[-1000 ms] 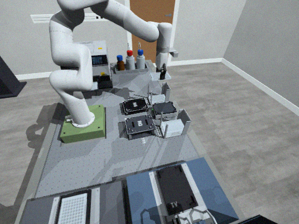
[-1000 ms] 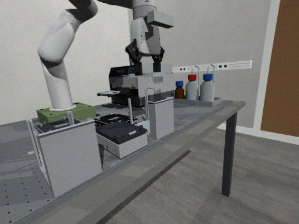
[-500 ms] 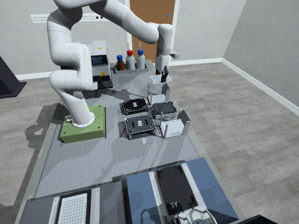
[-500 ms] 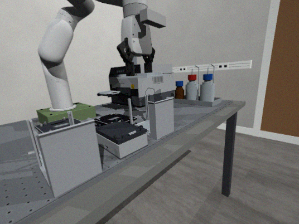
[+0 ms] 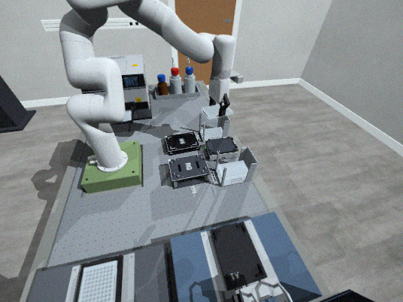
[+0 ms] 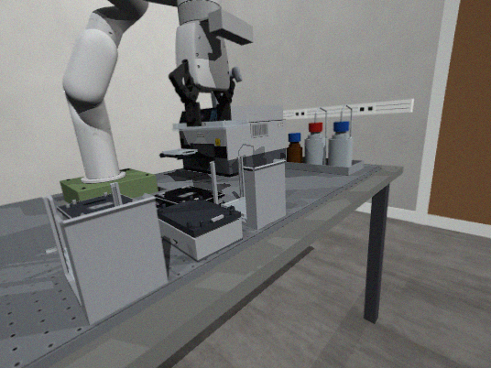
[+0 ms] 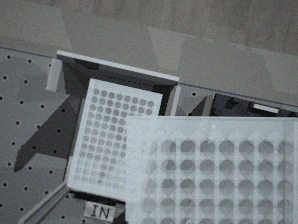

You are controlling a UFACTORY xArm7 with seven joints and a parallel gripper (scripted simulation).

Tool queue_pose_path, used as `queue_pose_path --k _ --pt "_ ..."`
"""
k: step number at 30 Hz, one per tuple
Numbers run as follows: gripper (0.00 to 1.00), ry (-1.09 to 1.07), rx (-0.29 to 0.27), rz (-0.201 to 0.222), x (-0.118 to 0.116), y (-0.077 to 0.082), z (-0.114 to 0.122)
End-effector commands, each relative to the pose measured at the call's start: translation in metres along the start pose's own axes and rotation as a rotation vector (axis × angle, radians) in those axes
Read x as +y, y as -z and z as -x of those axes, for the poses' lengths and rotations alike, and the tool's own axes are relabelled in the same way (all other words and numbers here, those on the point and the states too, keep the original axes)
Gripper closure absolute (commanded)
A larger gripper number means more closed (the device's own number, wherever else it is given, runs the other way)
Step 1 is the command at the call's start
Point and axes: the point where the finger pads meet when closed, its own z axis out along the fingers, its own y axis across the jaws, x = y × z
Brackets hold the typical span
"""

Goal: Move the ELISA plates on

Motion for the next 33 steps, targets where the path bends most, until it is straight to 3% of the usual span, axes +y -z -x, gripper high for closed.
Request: queue_pose_path --k 1,33 --pt "1.0 0.041 0.006 0.0 0.01 0.002 0.004" --pt "1.0 0.239 0.006 0.001 0.091 0.001 0.041"
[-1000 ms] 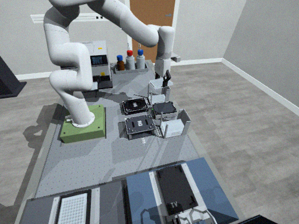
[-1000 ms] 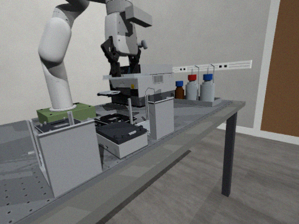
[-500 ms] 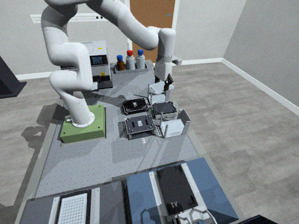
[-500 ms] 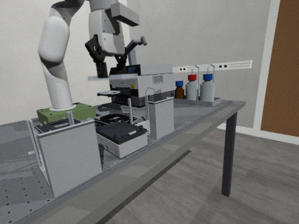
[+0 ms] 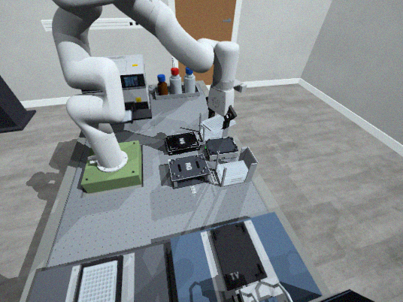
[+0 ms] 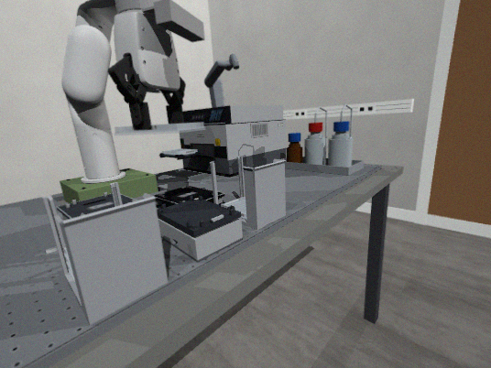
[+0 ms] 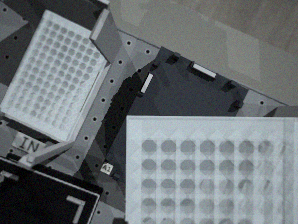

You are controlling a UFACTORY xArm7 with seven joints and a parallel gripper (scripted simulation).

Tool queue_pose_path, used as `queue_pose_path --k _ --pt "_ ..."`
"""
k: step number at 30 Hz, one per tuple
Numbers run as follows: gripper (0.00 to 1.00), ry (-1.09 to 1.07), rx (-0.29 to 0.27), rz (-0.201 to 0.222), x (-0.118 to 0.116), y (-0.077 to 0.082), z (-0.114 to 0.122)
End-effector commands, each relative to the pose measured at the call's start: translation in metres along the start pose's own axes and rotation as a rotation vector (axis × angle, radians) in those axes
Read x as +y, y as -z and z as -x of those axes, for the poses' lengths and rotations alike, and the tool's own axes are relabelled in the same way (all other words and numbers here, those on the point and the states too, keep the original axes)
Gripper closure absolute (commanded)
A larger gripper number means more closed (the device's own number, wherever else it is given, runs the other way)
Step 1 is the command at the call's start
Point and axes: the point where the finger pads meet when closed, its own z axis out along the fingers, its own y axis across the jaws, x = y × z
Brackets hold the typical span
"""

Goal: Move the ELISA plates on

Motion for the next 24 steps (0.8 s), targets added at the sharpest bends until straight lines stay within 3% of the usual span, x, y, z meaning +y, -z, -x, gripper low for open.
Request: queue_pose_path --k 1,24 --pt "1.0 0.026 0.004 0.002 0.007 0.001 0.004" --pt "1.0 0.218 0.004 0.003 0.063 0.001 0.047"
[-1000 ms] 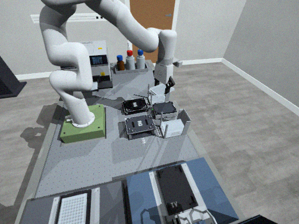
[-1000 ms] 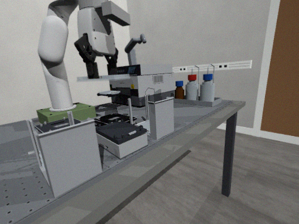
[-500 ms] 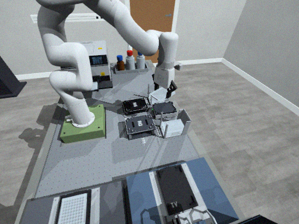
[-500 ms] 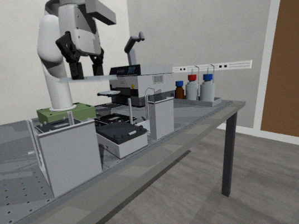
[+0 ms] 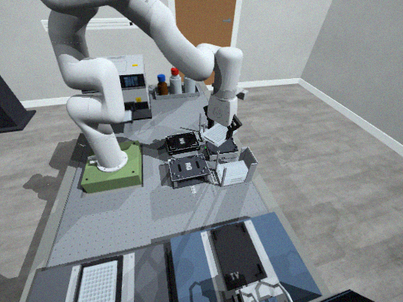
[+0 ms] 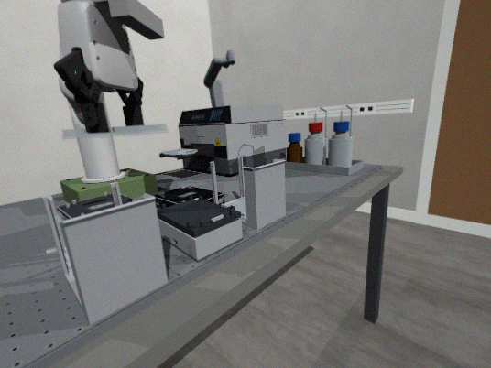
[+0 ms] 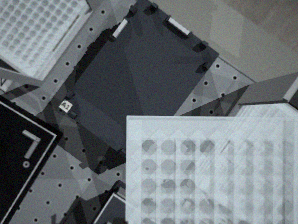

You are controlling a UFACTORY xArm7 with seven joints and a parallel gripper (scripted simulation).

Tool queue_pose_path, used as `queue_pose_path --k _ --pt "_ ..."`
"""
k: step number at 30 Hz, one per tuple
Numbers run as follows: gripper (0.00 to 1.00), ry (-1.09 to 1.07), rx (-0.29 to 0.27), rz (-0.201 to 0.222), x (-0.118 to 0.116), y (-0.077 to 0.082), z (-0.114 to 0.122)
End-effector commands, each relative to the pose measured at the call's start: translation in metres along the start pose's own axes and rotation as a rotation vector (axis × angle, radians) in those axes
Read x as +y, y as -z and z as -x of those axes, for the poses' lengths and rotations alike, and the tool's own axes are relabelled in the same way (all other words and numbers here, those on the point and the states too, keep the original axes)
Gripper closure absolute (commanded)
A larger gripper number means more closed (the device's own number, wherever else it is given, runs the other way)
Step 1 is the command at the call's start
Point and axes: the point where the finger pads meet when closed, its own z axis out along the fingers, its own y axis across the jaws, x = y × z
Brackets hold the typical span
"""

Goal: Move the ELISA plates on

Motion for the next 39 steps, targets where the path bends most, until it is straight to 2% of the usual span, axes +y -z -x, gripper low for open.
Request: queue_pose_path --k 1,39 --pt "1.0 0.049 0.003 0.002 0.011 0.001 0.01" --pt "1.0 0.317 0.002 0.003 0.085 0.001 0.092"
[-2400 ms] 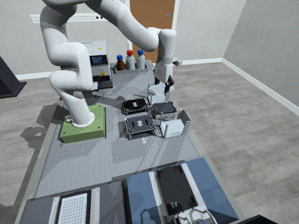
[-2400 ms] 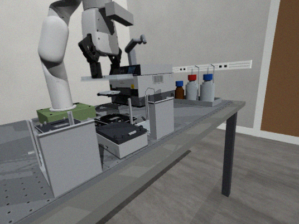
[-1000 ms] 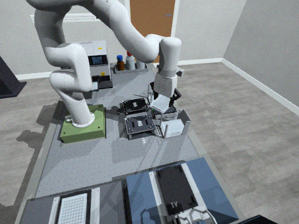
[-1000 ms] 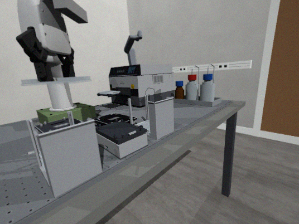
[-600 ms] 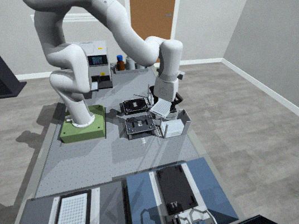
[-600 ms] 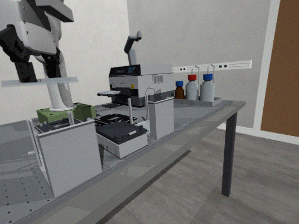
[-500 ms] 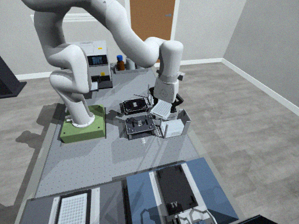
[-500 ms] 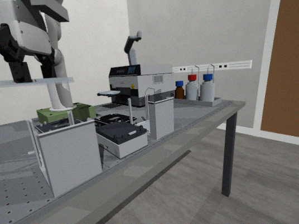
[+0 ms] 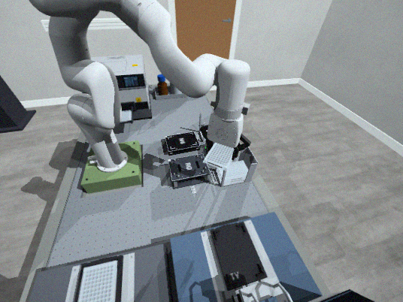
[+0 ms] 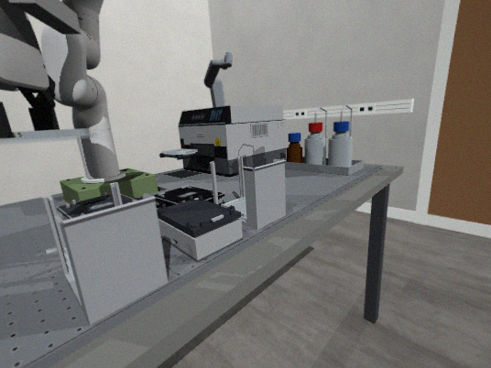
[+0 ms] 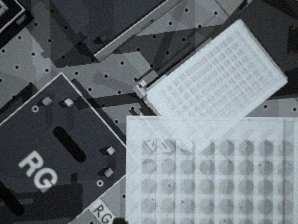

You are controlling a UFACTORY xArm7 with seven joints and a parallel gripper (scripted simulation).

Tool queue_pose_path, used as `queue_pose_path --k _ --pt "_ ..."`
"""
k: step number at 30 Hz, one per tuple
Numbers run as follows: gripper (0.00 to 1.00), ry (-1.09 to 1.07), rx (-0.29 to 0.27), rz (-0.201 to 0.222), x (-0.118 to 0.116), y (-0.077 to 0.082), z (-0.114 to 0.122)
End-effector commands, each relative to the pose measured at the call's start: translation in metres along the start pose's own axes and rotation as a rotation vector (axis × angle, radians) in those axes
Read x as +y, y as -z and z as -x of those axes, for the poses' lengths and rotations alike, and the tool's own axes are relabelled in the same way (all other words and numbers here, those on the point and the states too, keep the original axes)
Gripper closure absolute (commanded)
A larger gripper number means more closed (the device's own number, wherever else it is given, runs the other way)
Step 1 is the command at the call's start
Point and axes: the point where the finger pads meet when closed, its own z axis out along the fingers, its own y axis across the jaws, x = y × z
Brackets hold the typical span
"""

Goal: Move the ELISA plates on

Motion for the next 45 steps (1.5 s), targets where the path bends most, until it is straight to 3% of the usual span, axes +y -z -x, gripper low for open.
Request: queue_pose_path --k 1,45 --pt "1.0 0.049 0.001 -0.004 0.008 0.001 0.013" --pt "1.0 0.363 0.001 -0.003 0.064 0.001 0.122"
